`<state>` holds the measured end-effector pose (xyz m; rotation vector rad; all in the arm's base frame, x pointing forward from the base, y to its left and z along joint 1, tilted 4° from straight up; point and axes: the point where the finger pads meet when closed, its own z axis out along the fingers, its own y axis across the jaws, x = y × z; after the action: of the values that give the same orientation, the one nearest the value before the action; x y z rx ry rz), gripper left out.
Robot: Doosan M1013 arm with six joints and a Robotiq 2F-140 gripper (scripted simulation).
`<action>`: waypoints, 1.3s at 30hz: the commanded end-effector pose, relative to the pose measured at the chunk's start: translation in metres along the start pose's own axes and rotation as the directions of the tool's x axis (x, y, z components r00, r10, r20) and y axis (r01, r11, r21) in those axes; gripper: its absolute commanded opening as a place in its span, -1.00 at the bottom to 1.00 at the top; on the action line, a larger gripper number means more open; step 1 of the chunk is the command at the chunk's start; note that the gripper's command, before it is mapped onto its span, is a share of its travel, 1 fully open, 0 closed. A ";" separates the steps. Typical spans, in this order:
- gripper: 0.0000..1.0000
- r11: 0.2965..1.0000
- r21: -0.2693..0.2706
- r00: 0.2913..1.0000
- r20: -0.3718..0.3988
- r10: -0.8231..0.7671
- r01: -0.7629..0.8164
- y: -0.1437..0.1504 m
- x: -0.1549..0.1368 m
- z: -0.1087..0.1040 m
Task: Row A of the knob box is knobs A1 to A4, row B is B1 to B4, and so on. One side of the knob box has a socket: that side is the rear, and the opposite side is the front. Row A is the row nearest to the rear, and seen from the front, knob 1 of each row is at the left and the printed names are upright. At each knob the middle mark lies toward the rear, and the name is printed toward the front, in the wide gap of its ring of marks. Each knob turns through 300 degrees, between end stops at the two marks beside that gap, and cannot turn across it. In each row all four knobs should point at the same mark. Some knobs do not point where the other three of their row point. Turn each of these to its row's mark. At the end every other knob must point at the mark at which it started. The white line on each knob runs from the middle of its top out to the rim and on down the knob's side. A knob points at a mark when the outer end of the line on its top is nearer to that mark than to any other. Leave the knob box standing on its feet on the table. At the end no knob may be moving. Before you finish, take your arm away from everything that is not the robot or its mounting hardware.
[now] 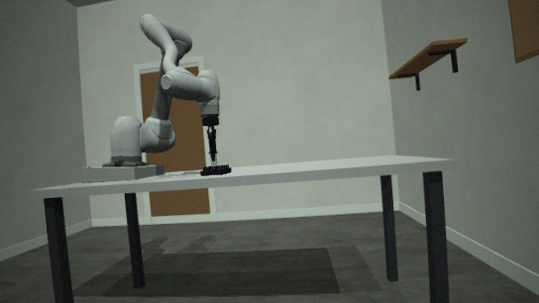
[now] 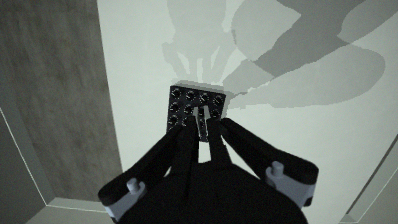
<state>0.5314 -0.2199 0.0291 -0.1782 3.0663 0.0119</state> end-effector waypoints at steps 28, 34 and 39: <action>-0.77 0.998 0.001 0.998 0.000 0.056 -0.056 0.000 0.000 0.000; -0.77 0.998 0.001 0.998 0.000 0.056 -0.056 0.000 0.000 0.000; -0.77 0.998 0.001 0.998 0.000 0.056 -0.056 0.000 0.000 0.000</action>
<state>0.5314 -0.2199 0.0290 -0.0915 3.0709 0.0138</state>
